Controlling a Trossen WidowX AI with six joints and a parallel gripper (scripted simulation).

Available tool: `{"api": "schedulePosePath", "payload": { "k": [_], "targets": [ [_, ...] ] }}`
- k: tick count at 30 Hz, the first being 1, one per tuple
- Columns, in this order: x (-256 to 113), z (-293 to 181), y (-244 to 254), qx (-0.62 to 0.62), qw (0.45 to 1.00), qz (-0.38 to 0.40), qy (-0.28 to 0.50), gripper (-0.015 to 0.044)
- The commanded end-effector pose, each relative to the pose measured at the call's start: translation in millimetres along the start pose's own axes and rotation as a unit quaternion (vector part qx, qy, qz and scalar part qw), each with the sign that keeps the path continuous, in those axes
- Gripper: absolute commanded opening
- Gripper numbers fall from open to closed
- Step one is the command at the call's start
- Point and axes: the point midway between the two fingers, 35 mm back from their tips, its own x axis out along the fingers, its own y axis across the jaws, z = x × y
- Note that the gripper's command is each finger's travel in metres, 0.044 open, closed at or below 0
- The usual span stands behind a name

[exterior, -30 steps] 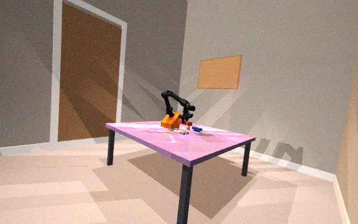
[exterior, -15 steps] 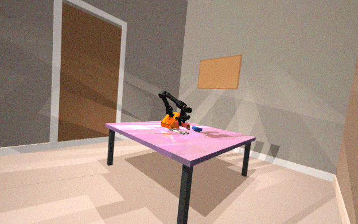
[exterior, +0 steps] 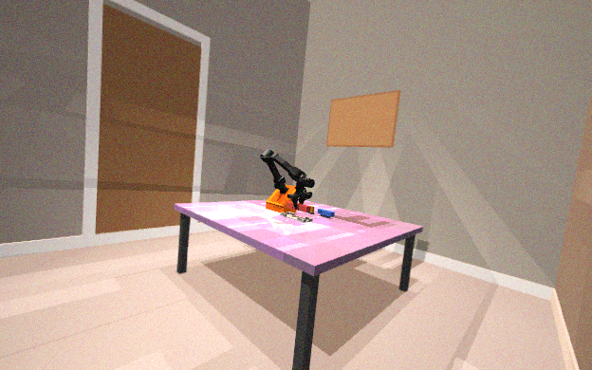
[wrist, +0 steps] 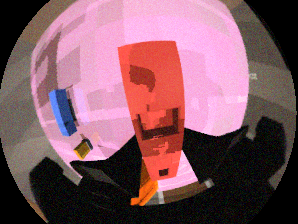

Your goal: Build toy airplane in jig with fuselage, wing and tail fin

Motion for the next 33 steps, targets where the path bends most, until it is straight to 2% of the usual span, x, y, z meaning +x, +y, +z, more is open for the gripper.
{"api": "schedulePosePath", "payload": {
  "k": [1,14,33],
  "targets": [
    [0,0,-2,-0.001,1.000,-0.003,-0.002,0.0196],
    [1,0,-2,-0.001,1.000,-0.003,-0.002,0.0196],
    [31,1,-3,-0.001,1.000,-0.003,-0.002,0.0196]
  ]
}}
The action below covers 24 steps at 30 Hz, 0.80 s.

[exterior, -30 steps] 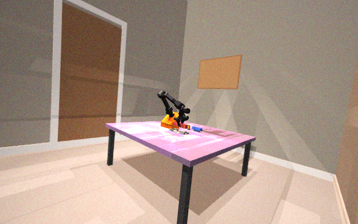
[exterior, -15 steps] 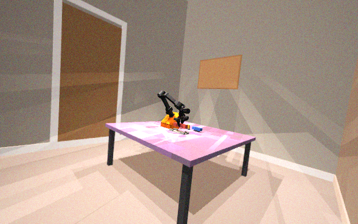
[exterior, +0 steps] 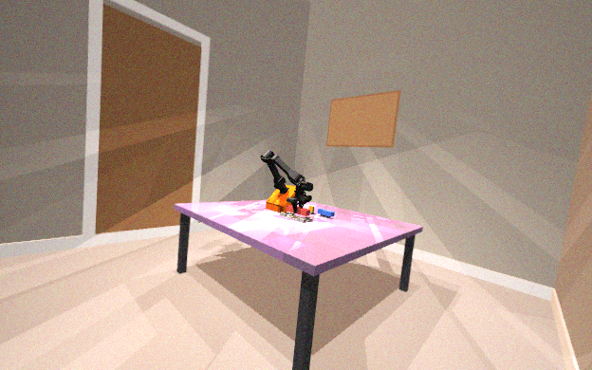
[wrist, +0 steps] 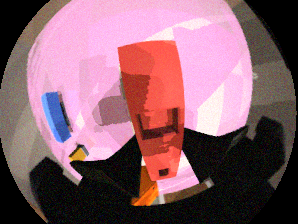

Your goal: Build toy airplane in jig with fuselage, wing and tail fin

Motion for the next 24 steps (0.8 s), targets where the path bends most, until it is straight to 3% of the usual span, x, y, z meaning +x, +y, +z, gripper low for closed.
{"api": "schedulePosePath", "payload": {
  "k": [1,11,16,21,24],
  "targets": [
    [8.4,-1.2,0.7,-0.004,1.000,0.000,0.002,0.0196],
    [15.3,-1.6,0.0,-0.005,1.000,-0.001,0.002,0.0196],
    [13.5,-1.5,-0.7,-0.001,1.000,-0.002,0.002,0.0163],
    [13.5,-1.5,-0.7,-0.001,1.000,-0.002,0.002,0.0031],
    [13.5,-1.5,-0.7,-0.001,1.000,-0.002,0.002,0.0110]
  ]
}}
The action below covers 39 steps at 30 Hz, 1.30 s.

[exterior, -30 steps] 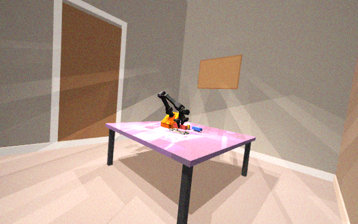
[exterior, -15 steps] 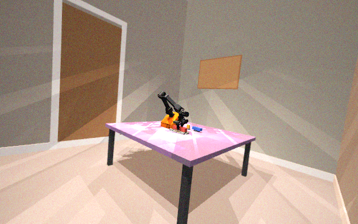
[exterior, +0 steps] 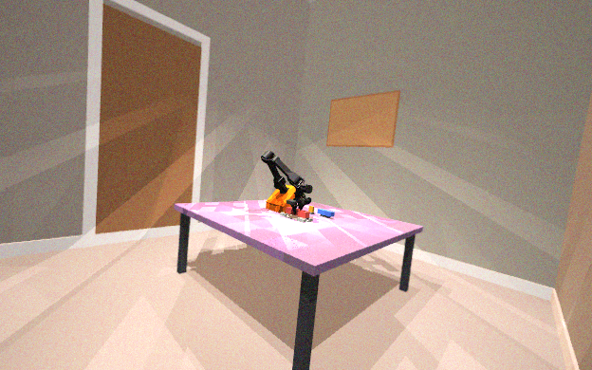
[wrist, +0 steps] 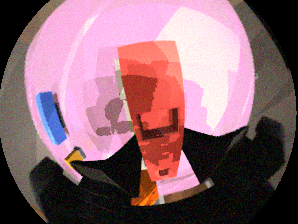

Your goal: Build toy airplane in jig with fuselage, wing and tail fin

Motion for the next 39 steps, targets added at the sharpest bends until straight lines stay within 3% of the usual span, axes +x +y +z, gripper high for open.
{"api": "schedulePosePath", "payload": {
  "k": [1,13,22,30,39],
  "targets": [
    [0,0,0,0.001,1.000,0.000,0.000,0.0136],
    [0,0,0,0.001,1.000,0.000,0.000,0.0440],
    [-3,1,0,0.001,1.000,0.000,0.000,0.0440],
    [-104,1,0,-0.003,1.000,0.004,0.000,0.0440],
    [-106,3,5,-0.003,1.000,0.004,-0.001,0.0440]
  ]
}}
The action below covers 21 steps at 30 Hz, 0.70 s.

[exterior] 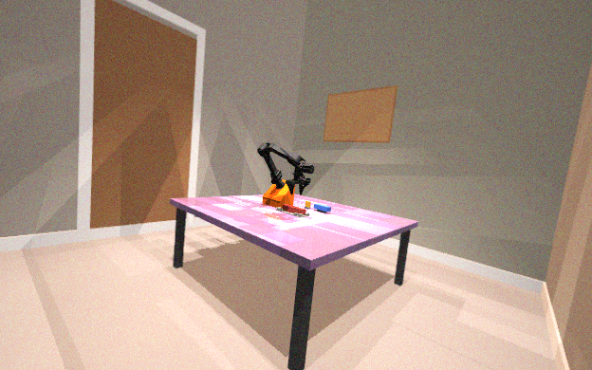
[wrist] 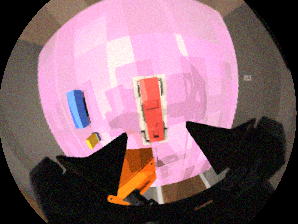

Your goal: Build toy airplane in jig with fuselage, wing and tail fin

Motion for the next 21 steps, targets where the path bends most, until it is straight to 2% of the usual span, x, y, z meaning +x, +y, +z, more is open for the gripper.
{"api": "schedulePosePath", "payload": {
  "k": [1,5,12,21],
  "targets": [
    [-8,-2,-1,0.004,1.000,0.001,0.002,0.0440],
    [-3,-1,-1,0.051,0.999,0.001,0.002,0.0440],
    [-4,2,4,0.048,0.999,0.002,0.001,0.0440],
    [-9,45,91,0.024,0.999,0.014,-0.016,0.0440]
  ]
}}
